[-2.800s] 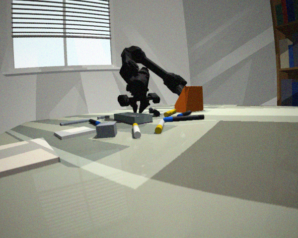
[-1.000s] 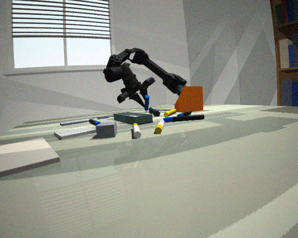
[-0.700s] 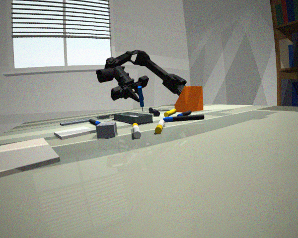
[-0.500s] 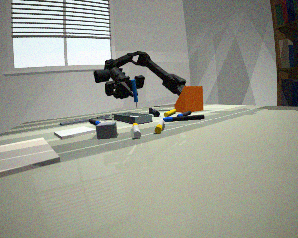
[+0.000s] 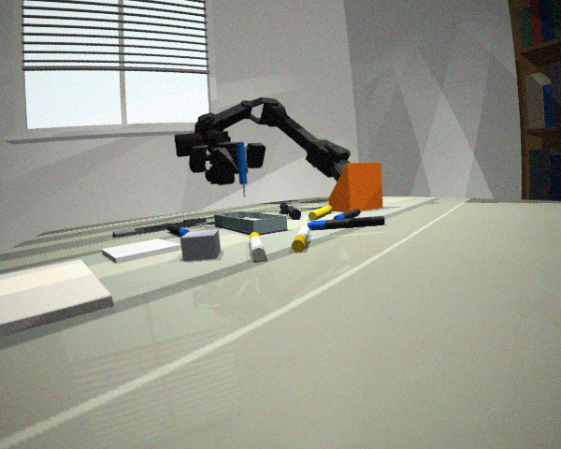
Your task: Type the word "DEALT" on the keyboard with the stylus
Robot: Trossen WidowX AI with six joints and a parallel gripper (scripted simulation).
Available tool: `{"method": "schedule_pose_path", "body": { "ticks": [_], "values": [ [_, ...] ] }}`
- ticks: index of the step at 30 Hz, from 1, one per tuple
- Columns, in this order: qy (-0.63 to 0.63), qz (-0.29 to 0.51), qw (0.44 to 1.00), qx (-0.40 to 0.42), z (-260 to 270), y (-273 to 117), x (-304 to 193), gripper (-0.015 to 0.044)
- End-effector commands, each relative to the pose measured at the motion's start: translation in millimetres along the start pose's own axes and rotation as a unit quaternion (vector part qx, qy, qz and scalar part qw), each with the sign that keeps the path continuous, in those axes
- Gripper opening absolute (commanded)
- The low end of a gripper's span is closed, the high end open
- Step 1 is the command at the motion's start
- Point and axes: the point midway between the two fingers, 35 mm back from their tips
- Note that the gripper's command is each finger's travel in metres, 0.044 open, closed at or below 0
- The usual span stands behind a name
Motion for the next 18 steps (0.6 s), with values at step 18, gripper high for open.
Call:
{"method": "schedule_pose_path", "body": {
  "ticks": [18],
  "values": [
    [-0.003,0.003,1.000,0.003,-2.5,14.5,27.4,0.0000]
  ]
}}
Point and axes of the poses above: the point midway between the two fingers, 35 mm back from their tips, its own y axis out along the fingers, its own z axis across the jaws, x = y × z, and after that the axes turned 3 degrees about -y, right-handed
